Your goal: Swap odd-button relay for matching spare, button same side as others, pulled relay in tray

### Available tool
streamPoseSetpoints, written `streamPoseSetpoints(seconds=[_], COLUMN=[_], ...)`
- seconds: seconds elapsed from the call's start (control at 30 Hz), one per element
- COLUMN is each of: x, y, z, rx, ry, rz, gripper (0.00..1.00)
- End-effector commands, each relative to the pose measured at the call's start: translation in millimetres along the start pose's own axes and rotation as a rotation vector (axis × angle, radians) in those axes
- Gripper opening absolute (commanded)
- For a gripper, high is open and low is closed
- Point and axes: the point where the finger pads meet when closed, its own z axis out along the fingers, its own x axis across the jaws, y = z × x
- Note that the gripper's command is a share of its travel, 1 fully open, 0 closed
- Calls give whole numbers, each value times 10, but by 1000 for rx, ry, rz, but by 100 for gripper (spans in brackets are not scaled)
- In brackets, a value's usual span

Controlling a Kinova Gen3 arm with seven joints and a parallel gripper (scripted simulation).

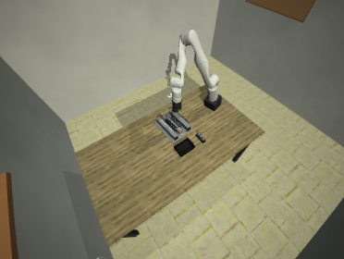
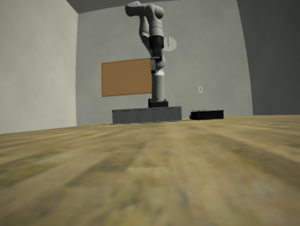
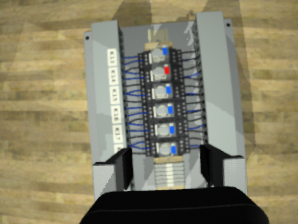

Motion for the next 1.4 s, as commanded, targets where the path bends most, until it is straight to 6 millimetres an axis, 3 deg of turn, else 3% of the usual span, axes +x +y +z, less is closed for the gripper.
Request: streamPoseSetpoints(seconds=[0.0, 0.23, 0.27, 0.73, 0.83, 1.37], x=[21, 32, 30, 44, 41, 42], y=[106, 131, 28, 208, 135, 213], z=[116, 307, 283, 525, 501, 441], rx=[-4, -4, 3, -4, 2, -4], ry=[10, 12, 5, 12, 8, 12], rz=[-27, -33, -9, -33, -18, -33], gripper=[100, 100, 100, 100, 100, 100])
